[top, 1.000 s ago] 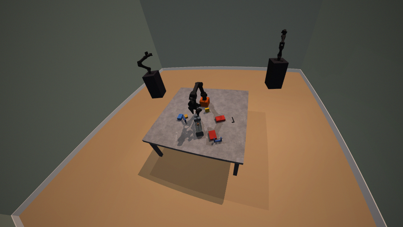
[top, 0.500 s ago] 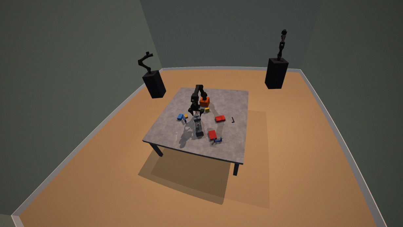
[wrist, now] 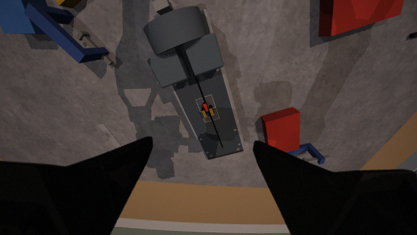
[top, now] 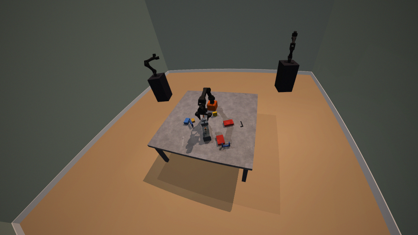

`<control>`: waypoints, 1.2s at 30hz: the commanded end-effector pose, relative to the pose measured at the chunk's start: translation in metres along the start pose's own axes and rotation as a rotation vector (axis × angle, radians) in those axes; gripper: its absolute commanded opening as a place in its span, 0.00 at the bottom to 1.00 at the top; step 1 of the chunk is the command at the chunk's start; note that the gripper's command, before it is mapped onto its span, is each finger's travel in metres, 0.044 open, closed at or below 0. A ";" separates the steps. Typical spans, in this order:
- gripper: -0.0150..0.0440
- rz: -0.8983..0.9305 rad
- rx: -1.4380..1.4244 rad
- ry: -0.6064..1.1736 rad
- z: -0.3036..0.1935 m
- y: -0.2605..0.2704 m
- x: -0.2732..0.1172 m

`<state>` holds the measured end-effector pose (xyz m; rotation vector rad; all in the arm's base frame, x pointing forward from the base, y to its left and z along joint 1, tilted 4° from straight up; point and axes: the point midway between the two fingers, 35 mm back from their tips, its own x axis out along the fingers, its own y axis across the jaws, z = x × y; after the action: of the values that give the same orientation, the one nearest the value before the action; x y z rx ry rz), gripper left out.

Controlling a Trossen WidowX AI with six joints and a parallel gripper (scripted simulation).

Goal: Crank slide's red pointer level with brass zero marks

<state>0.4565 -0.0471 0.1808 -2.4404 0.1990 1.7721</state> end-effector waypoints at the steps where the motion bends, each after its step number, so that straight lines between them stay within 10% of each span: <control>1: 1.00 0.002 0.002 -0.001 0.000 0.001 0.000; 36: 1.00 -0.418 1.724 0.017 0.071 0.058 -0.018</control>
<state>0.3812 -0.0901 0.1753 -1.1500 0.7317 0.7228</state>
